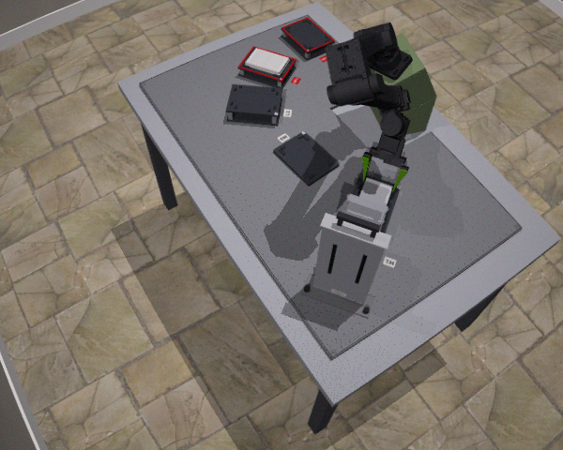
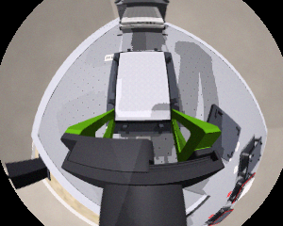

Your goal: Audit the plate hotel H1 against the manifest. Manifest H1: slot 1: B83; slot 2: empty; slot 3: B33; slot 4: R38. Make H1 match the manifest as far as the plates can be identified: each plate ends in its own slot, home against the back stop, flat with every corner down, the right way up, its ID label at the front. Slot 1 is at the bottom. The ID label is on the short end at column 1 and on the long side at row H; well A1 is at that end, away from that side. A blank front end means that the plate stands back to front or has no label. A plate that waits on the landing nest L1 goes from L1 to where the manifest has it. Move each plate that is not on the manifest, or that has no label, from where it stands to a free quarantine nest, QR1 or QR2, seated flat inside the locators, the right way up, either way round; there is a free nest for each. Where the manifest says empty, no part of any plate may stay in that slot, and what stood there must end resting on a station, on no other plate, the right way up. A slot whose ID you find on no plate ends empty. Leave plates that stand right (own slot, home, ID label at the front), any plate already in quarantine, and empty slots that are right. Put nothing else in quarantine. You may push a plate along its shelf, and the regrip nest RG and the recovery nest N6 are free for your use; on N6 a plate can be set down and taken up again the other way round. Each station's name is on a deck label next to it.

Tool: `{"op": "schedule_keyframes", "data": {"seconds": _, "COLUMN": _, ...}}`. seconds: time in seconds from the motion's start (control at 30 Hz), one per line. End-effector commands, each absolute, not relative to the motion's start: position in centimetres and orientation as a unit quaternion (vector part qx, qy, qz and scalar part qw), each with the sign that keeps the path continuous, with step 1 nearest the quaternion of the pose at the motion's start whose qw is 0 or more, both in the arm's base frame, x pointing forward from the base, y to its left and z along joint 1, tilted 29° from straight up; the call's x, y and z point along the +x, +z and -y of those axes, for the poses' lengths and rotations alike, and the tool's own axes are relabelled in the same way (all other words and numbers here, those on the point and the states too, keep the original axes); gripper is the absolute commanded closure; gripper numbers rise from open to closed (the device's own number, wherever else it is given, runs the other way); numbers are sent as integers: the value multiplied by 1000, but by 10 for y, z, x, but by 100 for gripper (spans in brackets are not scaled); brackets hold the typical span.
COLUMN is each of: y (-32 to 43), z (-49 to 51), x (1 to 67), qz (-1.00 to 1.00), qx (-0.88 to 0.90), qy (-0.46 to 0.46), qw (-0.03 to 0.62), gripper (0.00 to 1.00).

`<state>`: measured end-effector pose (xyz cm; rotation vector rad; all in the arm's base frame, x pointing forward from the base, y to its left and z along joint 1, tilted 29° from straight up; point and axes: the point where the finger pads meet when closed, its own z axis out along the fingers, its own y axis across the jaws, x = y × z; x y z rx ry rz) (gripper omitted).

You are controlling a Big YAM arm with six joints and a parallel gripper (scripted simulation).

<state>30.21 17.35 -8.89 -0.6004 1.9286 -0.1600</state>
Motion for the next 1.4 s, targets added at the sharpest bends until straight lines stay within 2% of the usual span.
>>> {"op": "schedule_keyframes", "data": {"seconds": 0.0, "y": -98, "z": -168, "x": 301, "qz": -809, "qx": -266, "qy": -78, "qw": 519, "gripper": 14}}
{"op": "schedule_keyframes", "data": {"seconds": 0.13, "y": -101, "z": -167, "x": 301, "qz": -810, "qx": -267, "qy": -79, "qw": 517, "gripper": 14}}
{"op": "schedule_keyframes", "data": {"seconds": 0.17, "y": -103, "z": -166, "x": 302, "qz": -810, "qx": -267, "qy": -80, "qw": 515, "gripper": 7}}
{"op": "schedule_keyframes", "data": {"seconds": 0.63, "y": -97, "z": -168, "x": 297, "qz": -810, "qx": -268, "qy": -75, "qw": 516, "gripper": 7}}
{"op": "schedule_keyframes", "data": {"seconds": 0.67, "y": -97, "z": -168, "x": 297, "qz": -810, "qx": -268, "qy": -75, "qw": 516, "gripper": 0}}
{"op": "schedule_keyframes", "data": {"seconds": 1.17, "y": -100, "z": -166, "x": 302, "qz": -810, "qx": -265, "qy": -82, "qw": 517, "gripper": 0}}
{"op": "schedule_keyframes", "data": {"seconds": 1.23, "y": -95, "z": -166, "x": 287, "qz": -809, "qx": -281, "qy": -79, "qw": 510, "gripper": 0}}
{"op": "schedule_keyframes", "data": {"seconds": 1.37, "y": -77, "z": -173, "x": 289, "qz": -805, "qx": -263, "qy": -64, "qw": 529, "gripper": 0}}
